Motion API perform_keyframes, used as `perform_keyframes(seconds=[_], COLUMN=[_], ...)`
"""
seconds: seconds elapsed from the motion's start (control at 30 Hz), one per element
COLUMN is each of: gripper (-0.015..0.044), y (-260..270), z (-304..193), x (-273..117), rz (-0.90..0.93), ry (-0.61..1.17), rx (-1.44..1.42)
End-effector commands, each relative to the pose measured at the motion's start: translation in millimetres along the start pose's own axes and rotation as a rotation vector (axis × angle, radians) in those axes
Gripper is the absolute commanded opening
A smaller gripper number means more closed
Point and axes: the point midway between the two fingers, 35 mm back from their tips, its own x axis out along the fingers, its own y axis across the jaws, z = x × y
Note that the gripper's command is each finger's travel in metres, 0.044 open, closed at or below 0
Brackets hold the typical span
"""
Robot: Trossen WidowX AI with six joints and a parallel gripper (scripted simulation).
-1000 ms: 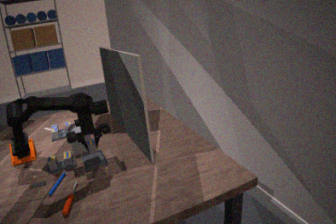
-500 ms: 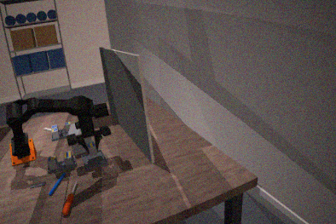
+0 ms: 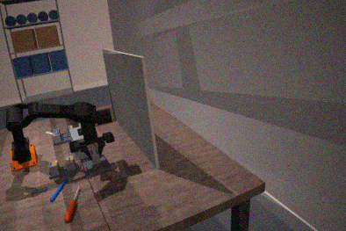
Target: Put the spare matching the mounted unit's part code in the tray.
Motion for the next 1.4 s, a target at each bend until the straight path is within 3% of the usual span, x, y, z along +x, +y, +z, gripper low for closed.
perform_keyframes(seconds=[0.0, 0.17, 0.73, 0.8, 1.03, 1.37], gripper=[0.0, 0.0, 0.044, 0.044, 0.044, 0.044], y=[0, 1, 1, -1, 2, 1], z=[1, 0, 0, 0, 1, 2], x=[3, 7, 5, -5, -98, -96], rz=[-0.002, -0.002, 0.001, -0.002, -0.025, -0.033], ry=[-0.004, -0.005, -0.001, -0.002, -0.001, -0.007], rx=[-0.003, -0.002, 0.001, -0.005, -0.06, -0.061])
